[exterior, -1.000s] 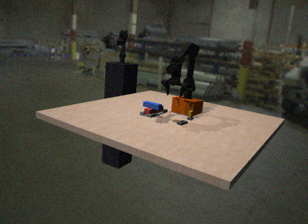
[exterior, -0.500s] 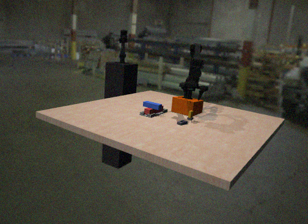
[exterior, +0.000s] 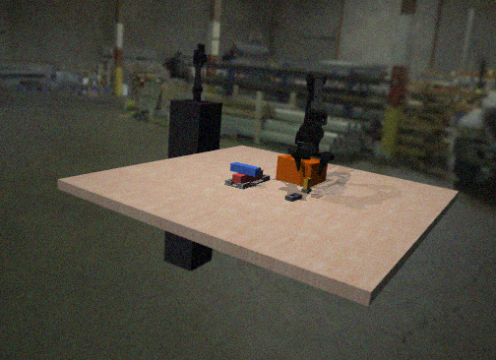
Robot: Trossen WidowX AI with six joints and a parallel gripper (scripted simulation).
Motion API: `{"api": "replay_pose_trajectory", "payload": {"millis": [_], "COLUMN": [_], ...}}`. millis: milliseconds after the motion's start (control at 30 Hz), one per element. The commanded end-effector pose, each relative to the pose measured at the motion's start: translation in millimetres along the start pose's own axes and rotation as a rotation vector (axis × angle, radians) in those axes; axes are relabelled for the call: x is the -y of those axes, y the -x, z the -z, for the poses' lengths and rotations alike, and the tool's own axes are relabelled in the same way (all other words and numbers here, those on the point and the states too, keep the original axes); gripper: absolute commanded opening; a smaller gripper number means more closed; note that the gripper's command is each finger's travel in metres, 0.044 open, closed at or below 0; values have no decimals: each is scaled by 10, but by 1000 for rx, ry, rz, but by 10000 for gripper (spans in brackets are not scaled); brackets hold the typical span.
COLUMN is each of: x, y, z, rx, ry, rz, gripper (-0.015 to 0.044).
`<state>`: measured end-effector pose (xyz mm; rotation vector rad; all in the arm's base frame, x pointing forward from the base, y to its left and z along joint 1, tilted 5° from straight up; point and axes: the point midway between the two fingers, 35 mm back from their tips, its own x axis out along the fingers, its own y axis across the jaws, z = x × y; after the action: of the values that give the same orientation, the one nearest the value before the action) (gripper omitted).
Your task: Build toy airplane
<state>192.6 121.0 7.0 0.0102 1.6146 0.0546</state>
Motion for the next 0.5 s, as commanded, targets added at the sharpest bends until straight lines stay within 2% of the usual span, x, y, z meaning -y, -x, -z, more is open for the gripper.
{"api": "replay_pose_trajectory", "payload": {"millis": [0, 467], "x": [14, 10], "y": [-89, -296], "z": [34, 27], "rx": [-16, -17], "ry": [-5, -5], "rz": [5, 5], "gripper": [440, 440]}}
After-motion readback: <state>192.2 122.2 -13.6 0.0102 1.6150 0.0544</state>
